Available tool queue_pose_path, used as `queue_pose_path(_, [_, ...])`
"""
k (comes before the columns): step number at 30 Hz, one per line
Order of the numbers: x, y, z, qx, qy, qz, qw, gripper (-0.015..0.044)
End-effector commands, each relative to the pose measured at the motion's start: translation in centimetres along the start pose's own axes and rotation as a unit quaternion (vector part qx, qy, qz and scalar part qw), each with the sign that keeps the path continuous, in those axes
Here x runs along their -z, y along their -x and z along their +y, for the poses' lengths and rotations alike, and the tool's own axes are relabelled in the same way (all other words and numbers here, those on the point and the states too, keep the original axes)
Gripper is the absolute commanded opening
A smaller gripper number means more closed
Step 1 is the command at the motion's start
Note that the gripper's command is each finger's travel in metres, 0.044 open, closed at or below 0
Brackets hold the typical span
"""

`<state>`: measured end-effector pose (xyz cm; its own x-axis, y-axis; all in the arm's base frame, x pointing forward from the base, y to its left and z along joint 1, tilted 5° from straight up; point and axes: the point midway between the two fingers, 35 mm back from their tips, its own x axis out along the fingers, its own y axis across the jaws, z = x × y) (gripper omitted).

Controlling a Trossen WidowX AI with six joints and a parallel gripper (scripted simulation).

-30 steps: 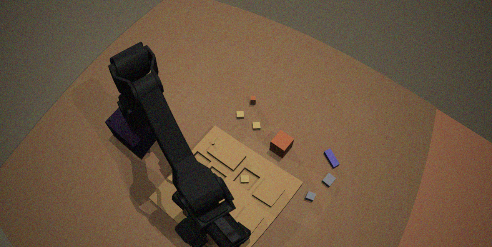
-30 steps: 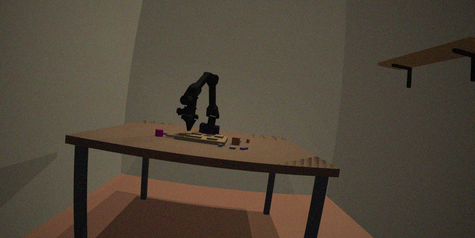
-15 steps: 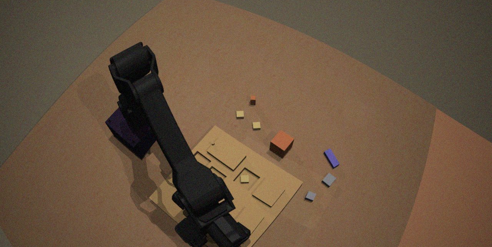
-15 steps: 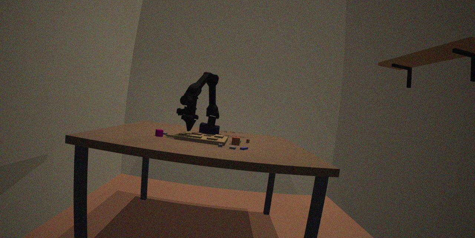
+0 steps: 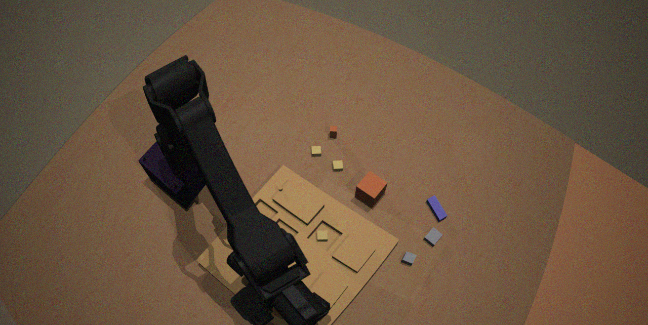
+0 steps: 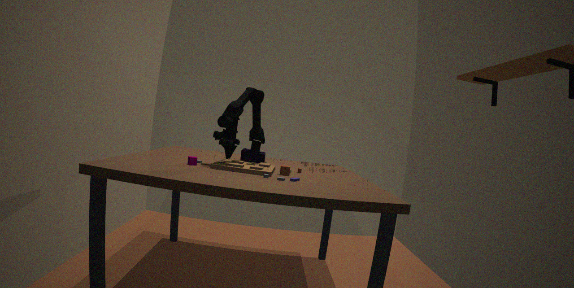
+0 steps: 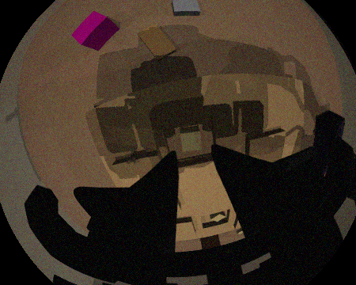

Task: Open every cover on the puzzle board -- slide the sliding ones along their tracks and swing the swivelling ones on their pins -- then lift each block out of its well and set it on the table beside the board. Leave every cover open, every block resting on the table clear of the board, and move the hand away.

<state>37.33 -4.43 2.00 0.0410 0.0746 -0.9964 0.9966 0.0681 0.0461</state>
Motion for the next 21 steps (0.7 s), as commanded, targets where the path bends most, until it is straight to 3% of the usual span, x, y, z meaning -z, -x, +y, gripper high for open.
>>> queue_pose_path(1, [0.1, -0.4, 0.0, 0.000, -0.002, 0.002, 1.000, 0.0144])
queue_pose_path(21, [0.2, -2.1, 0.0, 0.000, -0.002, 0.003, 1.000, 0.0144])
